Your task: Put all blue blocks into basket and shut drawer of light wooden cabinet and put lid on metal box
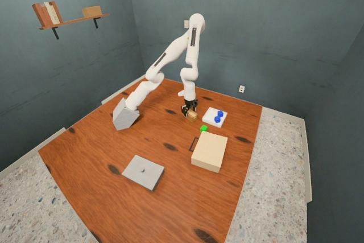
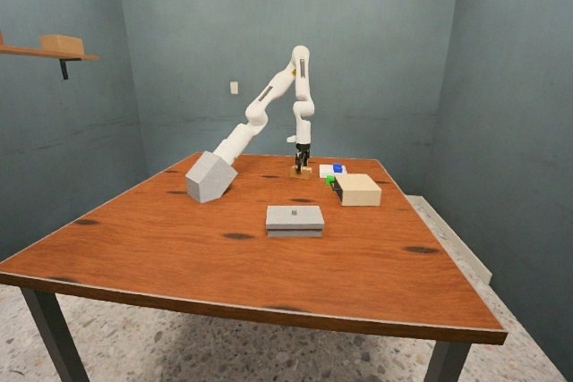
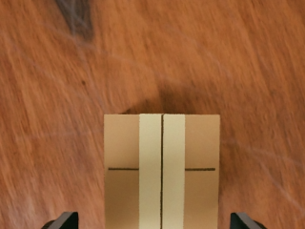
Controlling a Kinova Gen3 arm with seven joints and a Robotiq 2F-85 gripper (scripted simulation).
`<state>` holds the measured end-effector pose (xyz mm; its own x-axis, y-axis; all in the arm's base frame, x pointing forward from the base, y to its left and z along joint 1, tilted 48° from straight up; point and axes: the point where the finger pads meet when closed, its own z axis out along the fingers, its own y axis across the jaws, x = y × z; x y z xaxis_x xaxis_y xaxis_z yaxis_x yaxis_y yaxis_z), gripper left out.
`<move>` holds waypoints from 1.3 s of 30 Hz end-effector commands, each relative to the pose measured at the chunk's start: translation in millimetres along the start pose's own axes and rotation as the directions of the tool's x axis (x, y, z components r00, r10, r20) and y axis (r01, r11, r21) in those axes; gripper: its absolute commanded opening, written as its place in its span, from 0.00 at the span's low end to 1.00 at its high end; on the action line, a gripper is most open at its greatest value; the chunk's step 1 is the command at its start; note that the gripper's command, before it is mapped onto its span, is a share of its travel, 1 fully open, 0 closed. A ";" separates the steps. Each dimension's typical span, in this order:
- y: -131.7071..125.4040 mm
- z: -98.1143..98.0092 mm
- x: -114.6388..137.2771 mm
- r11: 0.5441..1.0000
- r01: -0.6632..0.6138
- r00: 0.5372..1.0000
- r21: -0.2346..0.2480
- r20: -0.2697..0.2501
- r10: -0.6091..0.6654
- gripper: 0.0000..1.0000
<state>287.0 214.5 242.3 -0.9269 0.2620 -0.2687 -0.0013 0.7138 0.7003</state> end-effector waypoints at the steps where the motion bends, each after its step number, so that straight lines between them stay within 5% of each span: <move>1: -1.9 6.4 2.9 1.000 0.001 1.000 0.002 -0.007 -0.001 0.93; 39: -1.5 21.8 2.5 1.000 0.002 1.000 0.002 -0.006 -0.002 0.93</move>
<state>293.6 228.9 228.1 -0.9292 0.2574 -0.2653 -0.0031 0.7122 0.7020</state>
